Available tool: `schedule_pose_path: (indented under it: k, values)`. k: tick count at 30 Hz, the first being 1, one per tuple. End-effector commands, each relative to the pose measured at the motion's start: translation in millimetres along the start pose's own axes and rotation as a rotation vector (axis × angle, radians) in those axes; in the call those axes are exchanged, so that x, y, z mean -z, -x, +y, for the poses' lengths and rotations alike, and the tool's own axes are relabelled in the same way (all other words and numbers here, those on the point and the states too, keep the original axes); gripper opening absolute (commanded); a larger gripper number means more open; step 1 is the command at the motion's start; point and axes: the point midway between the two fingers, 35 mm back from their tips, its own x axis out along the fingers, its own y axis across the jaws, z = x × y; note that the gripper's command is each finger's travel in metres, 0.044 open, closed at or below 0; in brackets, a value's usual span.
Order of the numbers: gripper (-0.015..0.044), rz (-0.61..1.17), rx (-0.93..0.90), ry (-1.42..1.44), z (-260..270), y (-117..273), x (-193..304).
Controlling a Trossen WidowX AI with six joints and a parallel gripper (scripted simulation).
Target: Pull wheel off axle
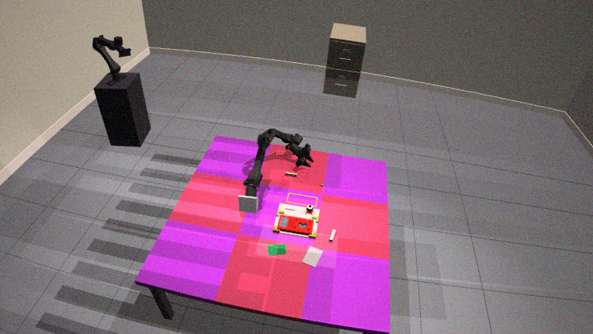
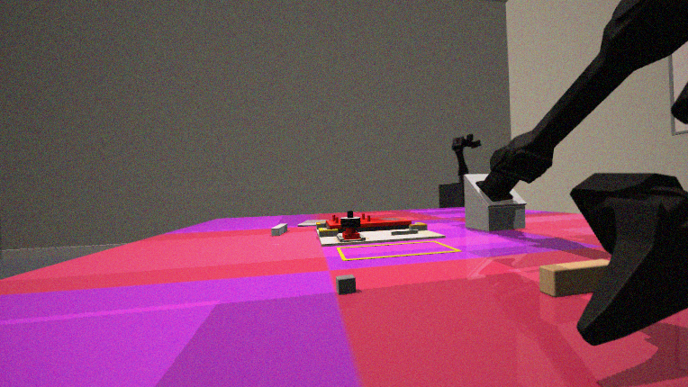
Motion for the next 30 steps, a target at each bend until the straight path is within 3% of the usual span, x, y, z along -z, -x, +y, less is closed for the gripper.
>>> schedule_pose_path:
  k: [1, 15, 30]
  values:
    - [0.0300, 0.035, 0.087, -0.008, -26, -27, -12]
    - [0.0300, 0.250, 0.459, -0.166, -167, -104, -62]
    - [0.0300, 0.568, 0.725, -0.638, -321, -111, -102]
